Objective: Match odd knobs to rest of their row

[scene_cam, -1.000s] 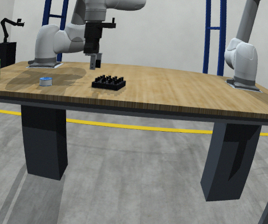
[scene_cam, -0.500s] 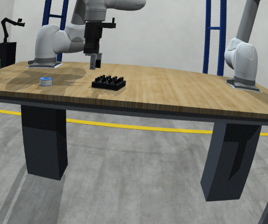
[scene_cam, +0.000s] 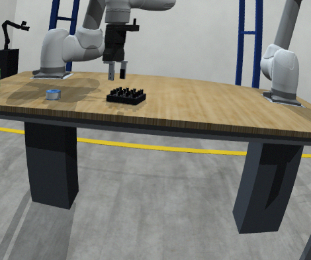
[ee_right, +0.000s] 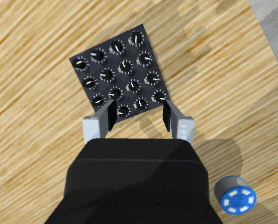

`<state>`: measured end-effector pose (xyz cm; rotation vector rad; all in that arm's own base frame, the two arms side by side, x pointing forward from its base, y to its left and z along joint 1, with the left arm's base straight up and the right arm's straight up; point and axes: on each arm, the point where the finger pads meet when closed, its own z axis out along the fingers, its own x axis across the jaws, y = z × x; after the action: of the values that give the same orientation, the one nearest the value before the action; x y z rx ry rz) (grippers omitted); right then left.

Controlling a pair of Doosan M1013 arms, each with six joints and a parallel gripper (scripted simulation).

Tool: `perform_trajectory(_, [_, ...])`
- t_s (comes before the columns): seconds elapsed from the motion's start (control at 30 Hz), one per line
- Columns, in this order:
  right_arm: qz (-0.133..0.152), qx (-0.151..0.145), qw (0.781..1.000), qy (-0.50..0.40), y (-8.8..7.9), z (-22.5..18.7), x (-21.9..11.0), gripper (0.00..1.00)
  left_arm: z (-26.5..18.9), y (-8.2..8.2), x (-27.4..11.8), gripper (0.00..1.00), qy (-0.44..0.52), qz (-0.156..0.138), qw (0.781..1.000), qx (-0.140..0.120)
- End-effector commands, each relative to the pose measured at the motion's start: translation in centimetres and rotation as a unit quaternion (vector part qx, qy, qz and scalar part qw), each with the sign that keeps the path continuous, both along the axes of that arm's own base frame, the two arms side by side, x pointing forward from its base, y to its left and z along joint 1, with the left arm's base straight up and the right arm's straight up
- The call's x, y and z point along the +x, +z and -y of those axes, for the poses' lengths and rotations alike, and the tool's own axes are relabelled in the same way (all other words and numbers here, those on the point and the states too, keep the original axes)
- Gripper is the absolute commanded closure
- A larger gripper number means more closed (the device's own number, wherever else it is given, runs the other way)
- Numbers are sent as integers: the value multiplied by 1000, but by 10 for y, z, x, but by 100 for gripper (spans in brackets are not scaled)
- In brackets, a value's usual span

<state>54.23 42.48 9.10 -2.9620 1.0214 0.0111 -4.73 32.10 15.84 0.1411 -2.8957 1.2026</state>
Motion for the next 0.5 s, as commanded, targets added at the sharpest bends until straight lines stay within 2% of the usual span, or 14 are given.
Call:
perform_trajectory(0.0, [2,-5,997,-78,3,-9,9,0,0,0,0,0,0,0,1000,1])
perform_trajectory(0.2, [1,-5,983,-182,6,-22,19,0,0,0,0,0,0,0,1000,1])
perform_trajectory(0.27, [1,-5,983,-182,6,-22,19,0,0,0,0,0,0,0,1000,1])
perform_trajectory(0.3, [1,-5,973,-230,7,-27,24,0,0,0,0,0,0,0,1000,1])
perform_trajectory(0.47, [1,-5,951,-308,9,-36,30,0,0,0,0,0,0,0,1000,1])
